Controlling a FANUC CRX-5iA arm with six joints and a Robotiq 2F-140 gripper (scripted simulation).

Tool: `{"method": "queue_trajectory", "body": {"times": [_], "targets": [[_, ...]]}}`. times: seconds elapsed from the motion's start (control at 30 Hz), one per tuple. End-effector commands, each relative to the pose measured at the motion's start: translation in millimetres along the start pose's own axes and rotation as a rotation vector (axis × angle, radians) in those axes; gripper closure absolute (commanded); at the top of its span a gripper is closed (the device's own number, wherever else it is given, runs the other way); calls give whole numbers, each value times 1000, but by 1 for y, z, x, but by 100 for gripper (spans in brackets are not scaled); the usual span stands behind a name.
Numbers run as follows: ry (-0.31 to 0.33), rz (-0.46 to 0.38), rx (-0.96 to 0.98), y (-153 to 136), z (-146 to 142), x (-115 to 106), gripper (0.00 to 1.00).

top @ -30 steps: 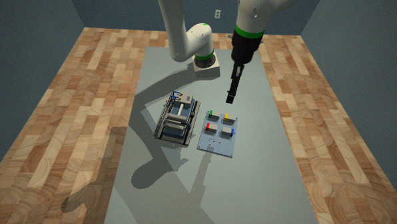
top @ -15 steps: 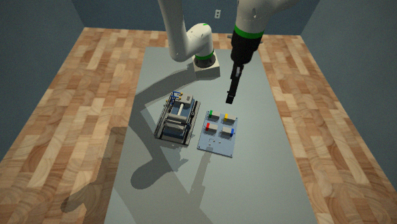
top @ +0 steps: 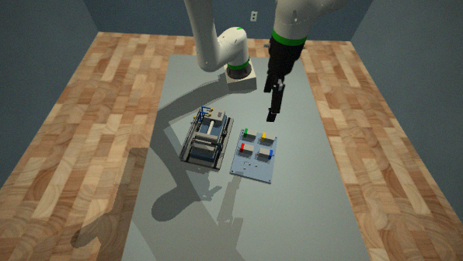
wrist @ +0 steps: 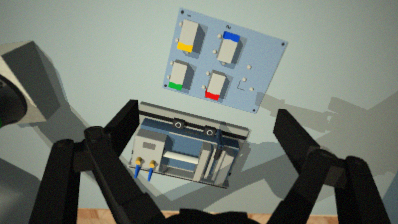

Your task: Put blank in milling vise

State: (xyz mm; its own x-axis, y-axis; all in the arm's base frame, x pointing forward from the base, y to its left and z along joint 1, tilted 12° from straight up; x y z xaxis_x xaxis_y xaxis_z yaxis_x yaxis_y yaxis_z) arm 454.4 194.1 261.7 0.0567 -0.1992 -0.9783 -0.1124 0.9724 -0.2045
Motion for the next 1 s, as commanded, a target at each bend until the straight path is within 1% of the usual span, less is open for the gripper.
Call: {"method": "queue_trajectory", "body": {"times": [0.0,0.5,0.97], "targets": [[-2,1,4,0,0,-1,0],[0,1,-27,0,0,-1,0],[0,1,188,1,-1,-1,0]]}}
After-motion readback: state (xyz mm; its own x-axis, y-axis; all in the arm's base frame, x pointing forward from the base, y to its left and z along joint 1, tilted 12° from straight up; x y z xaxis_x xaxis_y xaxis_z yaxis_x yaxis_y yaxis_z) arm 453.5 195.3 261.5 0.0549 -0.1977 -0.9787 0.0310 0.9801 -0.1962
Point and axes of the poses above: the point where the finger pads meet when closed, its own x axis out along the fingers, its own z axis across the jaws, y = z × x, the point moved 3 cm from there along -x, back along the fingers, and after that the axes turned 1 degree about -x, right-handed, at the moved point
